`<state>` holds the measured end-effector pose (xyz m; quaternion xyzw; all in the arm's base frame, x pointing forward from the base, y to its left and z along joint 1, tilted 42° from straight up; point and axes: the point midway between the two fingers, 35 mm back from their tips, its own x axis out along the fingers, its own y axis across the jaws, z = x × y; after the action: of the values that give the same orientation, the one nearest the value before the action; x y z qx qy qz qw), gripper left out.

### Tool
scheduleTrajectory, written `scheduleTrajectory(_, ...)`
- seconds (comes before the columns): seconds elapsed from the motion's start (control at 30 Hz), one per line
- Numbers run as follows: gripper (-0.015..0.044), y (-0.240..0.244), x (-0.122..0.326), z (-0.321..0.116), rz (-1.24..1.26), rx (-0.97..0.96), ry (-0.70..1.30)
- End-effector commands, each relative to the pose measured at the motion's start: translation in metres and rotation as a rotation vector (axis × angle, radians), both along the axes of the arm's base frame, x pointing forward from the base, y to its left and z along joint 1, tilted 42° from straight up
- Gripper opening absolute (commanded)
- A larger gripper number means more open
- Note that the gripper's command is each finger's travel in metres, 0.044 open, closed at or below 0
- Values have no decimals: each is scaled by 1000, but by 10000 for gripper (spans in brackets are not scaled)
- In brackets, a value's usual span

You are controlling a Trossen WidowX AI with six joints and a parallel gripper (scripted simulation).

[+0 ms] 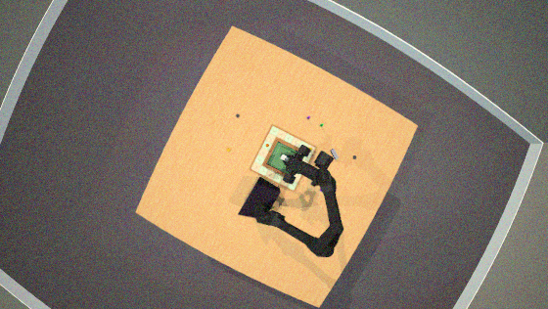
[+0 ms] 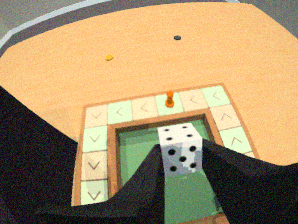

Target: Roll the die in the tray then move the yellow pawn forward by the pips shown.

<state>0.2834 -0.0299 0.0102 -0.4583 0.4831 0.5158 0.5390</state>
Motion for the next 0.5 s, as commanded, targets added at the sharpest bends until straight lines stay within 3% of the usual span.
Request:
scheduleTrajectory(0.0, 0, 1, -3, 1, 2, 8, 10)
scheduleTrajectory(0.47, 0, 0, -3, 1, -1, 3, 12)
